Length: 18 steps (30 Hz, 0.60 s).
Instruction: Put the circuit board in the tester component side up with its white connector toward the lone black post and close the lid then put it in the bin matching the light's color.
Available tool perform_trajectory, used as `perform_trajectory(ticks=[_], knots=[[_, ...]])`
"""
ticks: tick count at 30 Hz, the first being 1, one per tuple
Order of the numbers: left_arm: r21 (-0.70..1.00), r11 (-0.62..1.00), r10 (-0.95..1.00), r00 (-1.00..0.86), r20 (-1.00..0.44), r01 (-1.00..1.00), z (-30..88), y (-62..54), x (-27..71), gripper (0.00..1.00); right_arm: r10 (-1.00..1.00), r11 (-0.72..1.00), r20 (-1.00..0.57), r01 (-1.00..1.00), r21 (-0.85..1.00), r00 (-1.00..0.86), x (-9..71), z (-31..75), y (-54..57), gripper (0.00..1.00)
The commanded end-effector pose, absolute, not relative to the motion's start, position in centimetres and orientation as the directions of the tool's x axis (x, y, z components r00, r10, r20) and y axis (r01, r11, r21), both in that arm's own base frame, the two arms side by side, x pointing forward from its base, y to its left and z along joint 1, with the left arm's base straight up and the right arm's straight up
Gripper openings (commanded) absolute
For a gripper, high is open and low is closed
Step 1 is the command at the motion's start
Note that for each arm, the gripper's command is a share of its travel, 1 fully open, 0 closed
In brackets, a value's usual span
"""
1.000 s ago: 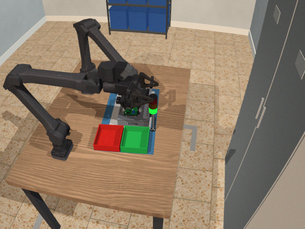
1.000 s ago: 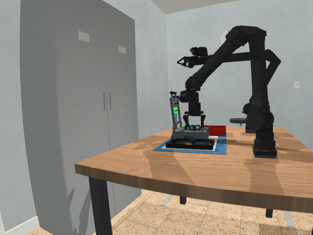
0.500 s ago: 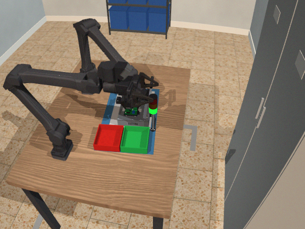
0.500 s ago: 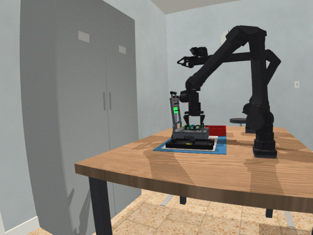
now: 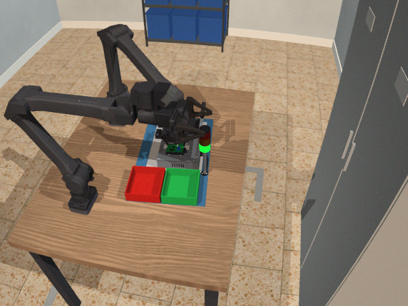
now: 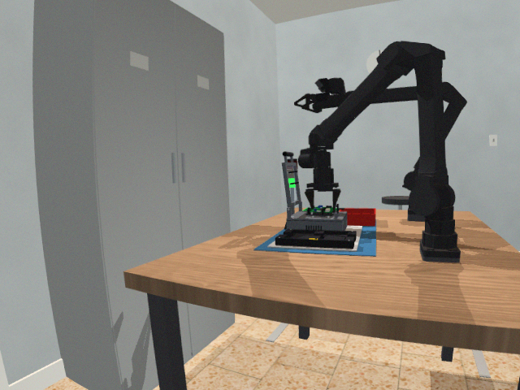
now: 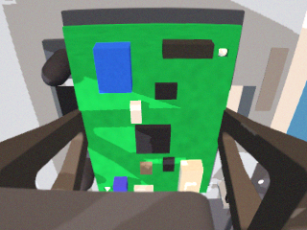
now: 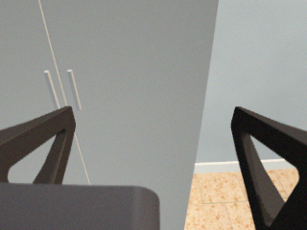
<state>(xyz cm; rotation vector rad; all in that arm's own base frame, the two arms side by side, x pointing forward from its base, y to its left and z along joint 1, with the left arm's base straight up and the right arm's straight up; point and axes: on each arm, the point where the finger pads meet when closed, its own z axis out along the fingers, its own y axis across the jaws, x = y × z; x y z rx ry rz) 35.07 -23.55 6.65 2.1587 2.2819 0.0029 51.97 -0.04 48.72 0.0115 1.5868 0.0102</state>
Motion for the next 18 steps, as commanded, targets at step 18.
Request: perform_trajectory(ticks=[18], knots=[[0.011, 0.049, 0.999, -0.049, -0.008, 0.999, 10.4, -24.2, 36.0, 0.68, 0.000, 1.000, -1.000, 0.001, 0.000, 0.011, 51.8, 49.8, -0.1, 1.00]])
